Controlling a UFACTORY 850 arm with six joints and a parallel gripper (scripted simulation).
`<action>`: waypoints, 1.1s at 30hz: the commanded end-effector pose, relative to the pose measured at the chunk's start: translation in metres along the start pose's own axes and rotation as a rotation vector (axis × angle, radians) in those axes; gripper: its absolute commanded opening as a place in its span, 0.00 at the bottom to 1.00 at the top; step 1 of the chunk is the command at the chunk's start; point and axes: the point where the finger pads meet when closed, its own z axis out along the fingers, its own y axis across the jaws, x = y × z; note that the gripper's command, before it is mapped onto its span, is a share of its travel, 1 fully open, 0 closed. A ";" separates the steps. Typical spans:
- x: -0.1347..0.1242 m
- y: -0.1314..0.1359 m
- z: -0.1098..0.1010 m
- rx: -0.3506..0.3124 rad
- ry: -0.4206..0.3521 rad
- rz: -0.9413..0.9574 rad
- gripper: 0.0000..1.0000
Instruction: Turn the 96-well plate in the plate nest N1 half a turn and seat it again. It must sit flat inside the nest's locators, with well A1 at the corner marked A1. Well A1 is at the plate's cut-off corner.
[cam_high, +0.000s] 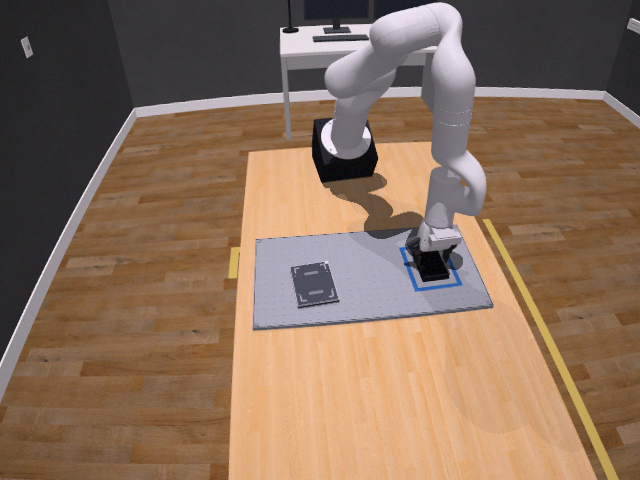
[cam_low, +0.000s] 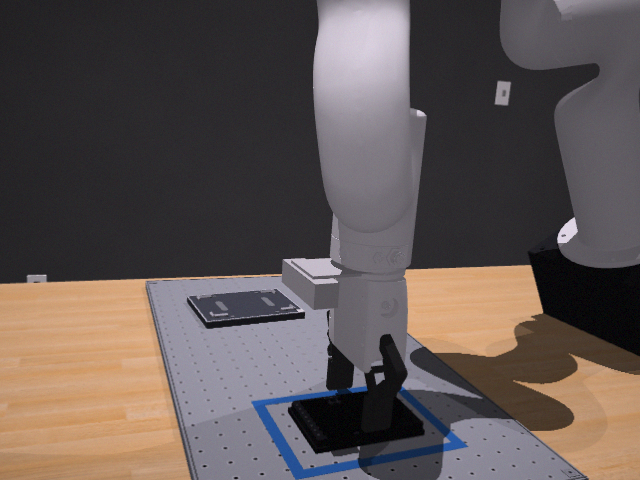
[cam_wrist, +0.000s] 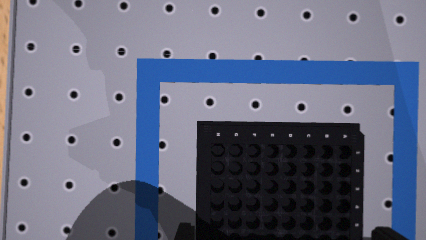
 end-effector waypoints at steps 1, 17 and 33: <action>0.001 0.000 -0.012 -0.002 0.000 0.000 1.00; 0.001 0.000 -0.049 -0.002 0.000 0.000 1.00; 0.001 0.000 -0.080 -0.002 0.000 0.000 1.00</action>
